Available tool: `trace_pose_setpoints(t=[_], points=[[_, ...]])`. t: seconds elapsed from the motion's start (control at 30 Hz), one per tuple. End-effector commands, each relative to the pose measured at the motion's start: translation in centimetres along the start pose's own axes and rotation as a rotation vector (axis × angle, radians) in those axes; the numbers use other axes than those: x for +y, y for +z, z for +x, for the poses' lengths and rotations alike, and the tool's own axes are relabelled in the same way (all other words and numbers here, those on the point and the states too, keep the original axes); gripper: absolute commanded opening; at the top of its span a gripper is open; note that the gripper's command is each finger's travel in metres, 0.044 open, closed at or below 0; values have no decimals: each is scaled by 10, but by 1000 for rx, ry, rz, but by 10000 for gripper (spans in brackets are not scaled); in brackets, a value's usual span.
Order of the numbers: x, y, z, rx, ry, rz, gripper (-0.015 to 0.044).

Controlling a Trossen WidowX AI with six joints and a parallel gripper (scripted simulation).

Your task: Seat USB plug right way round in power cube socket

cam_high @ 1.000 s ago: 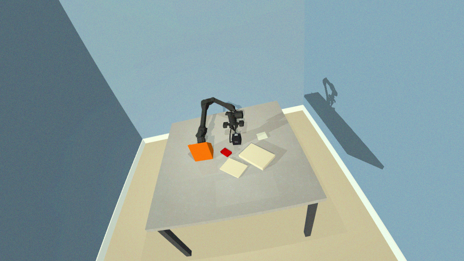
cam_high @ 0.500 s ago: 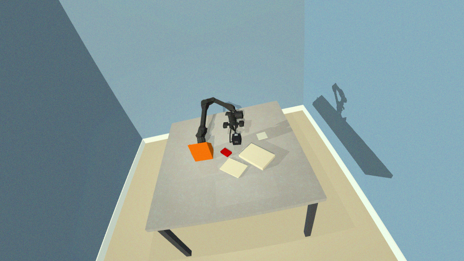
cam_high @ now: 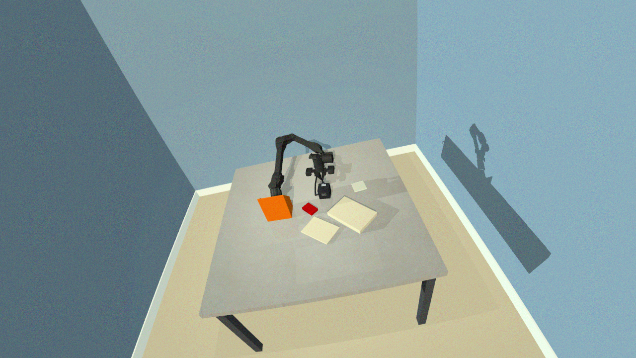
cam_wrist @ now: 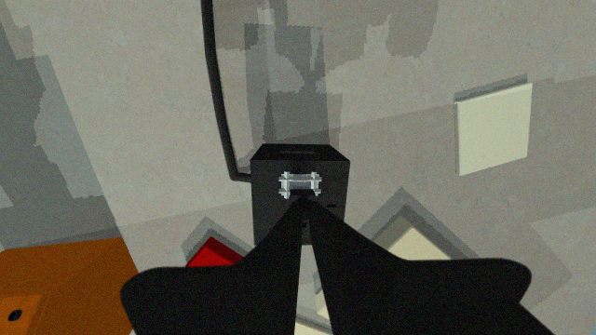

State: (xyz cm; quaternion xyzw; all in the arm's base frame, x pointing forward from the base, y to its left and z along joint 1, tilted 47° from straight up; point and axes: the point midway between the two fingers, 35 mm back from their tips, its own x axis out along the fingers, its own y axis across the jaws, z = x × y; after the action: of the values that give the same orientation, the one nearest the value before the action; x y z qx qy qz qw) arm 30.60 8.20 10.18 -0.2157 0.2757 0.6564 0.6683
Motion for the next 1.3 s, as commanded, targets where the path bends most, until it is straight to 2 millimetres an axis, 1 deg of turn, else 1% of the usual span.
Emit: trace_pose_setpoints(t=[0.0, 1.27], points=[[0, 1, 1, -6, 0, 6, 0], [0, 1, 5, -6, 0, 6, 0]])
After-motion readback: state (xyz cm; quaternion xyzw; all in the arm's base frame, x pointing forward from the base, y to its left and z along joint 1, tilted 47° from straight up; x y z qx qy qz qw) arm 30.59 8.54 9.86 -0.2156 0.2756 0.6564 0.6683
